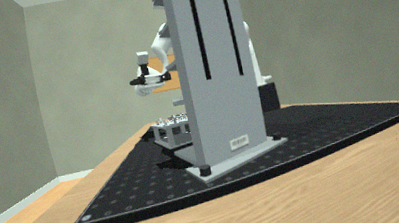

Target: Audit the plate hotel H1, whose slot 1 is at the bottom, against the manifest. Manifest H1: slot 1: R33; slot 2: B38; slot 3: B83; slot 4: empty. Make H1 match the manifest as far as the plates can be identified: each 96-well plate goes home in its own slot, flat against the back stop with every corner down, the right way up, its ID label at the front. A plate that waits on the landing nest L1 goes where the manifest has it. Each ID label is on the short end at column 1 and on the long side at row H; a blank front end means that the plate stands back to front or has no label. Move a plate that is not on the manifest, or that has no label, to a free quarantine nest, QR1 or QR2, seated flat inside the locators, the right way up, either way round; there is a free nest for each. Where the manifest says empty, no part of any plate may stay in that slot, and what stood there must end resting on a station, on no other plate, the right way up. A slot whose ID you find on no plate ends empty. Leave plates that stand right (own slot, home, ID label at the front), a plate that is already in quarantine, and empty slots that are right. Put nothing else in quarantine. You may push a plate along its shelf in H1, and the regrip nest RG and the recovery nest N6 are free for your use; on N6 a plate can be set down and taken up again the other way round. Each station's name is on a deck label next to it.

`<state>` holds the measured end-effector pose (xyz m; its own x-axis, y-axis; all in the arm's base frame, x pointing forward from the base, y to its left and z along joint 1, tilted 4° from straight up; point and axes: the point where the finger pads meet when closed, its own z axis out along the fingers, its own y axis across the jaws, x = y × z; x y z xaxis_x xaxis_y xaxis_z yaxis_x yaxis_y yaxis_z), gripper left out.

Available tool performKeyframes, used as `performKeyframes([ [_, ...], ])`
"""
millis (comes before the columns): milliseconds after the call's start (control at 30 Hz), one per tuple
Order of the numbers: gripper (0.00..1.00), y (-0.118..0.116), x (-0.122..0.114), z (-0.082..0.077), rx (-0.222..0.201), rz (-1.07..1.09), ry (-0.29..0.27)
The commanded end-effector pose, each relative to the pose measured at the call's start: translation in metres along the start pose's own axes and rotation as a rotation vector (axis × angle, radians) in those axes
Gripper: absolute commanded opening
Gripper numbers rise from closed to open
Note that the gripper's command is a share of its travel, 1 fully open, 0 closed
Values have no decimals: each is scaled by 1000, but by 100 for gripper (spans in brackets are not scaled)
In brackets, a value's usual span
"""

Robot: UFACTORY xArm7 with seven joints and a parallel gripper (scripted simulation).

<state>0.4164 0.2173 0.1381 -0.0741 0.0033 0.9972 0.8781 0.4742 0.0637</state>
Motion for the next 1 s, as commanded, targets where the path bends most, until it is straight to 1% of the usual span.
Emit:
performKeyframes([
  [0, 100, 1, 8, 7, -1, -3, -2],
  [100, 100, 1, 9, 9, -1, -3, -2],
  [600, 100, 2, 35, 40, -1, -3, -2],
  [667, 100, 2, 35, 40, -1, -3, -2],
  [967, 100, 2, 50, 59, -1, -3, -1],
])
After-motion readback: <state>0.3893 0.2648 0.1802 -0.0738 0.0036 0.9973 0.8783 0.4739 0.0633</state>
